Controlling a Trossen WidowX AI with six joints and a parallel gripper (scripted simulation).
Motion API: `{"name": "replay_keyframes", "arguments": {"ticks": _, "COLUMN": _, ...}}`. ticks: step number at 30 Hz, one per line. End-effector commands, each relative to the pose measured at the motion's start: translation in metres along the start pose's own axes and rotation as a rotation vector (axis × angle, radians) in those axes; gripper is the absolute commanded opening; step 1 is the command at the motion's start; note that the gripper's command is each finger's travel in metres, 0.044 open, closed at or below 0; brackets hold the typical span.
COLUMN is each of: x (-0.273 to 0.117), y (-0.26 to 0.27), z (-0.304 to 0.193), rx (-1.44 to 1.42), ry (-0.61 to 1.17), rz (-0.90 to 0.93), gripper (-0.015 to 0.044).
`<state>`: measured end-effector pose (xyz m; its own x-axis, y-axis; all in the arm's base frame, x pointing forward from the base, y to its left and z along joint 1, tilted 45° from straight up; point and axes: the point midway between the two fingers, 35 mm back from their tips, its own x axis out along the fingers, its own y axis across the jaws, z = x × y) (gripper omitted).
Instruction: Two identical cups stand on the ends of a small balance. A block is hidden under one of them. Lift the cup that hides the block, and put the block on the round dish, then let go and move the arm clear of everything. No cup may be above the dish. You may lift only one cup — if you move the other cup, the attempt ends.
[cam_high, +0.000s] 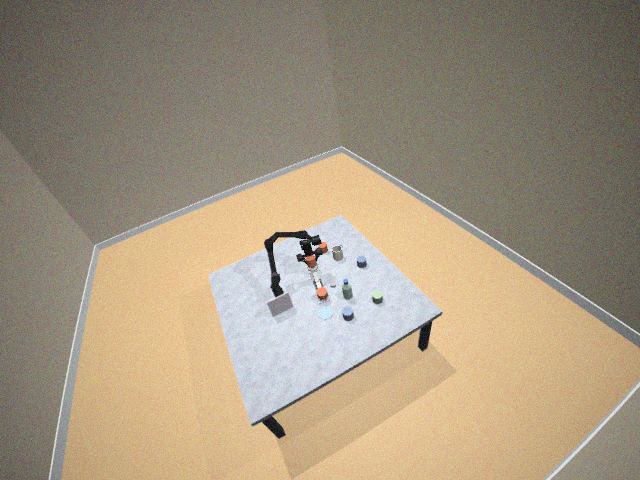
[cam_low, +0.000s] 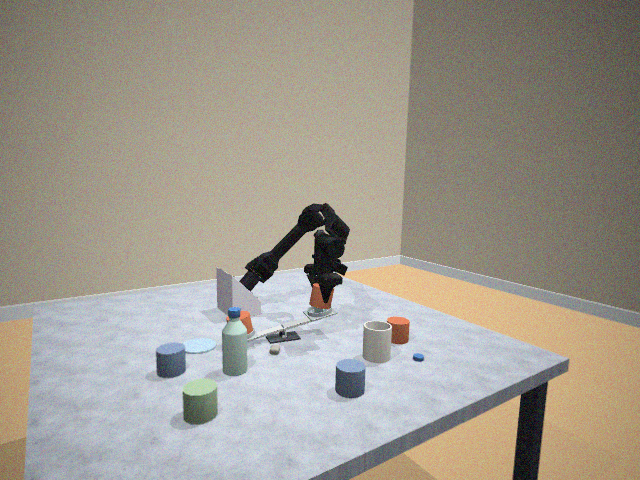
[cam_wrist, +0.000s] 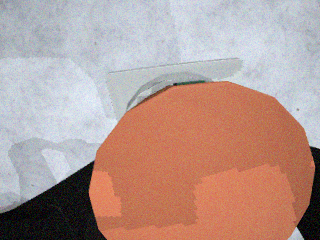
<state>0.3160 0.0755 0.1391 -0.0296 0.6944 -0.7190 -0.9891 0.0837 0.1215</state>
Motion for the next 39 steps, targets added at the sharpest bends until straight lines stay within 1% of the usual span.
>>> {"name": "replay_keyframes", "arguments": {"ticks": 1, "x": -0.007, "y": -0.002, "z": 0.003, "rx": -0.011, "ry": -0.011, "rz": -0.009, "gripper": 0.0}}
{"name": "replay_keyframes", "arguments": {"ticks": 39, "x": -0.056, "y": 0.004, "z": 0.002, "rx": -0.001, "ry": -0.018, "rz": -0.012, "gripper": 0.0}}
